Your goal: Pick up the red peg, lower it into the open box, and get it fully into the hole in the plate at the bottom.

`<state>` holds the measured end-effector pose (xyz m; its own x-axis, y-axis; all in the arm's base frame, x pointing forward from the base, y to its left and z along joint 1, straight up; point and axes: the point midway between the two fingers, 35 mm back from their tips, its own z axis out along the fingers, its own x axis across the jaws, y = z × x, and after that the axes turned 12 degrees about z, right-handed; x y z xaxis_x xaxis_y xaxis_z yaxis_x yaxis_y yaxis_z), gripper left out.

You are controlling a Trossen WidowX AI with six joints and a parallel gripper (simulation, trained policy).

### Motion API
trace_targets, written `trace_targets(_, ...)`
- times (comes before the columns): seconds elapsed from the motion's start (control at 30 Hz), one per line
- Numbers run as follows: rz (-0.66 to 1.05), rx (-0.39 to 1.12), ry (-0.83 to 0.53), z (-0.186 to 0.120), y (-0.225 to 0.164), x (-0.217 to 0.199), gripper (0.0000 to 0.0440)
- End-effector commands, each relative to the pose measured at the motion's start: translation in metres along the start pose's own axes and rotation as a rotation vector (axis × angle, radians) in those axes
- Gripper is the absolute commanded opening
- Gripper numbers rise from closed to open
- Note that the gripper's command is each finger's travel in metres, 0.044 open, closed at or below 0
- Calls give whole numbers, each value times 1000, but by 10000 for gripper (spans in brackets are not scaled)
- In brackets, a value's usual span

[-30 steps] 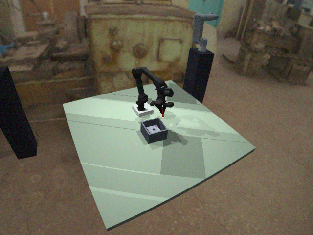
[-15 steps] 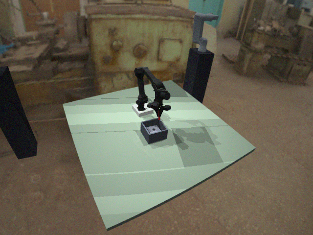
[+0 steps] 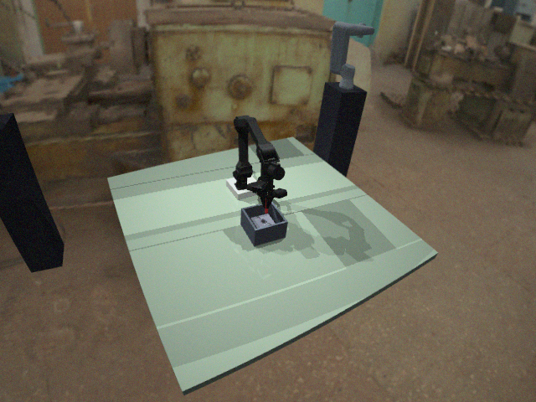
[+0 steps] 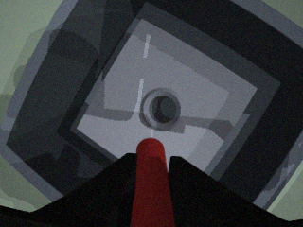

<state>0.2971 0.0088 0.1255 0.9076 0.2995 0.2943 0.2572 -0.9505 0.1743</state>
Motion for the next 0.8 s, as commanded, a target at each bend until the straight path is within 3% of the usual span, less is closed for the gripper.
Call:
trace_targets(0.0, 9, 8, 1, 5, 6, 5, 11)
trace_targets(0.4, 13, 39, -68, 37, 14, 2, 20)
trace_targets(0.47, 6, 42, -82, 43, 15, 1, 43)
trace_targets(0.6, -15, 45, -106, 52, 17, 0, 141)
trace_targets(0.77, -29, 44, -129, 56, 23, 4, 170)
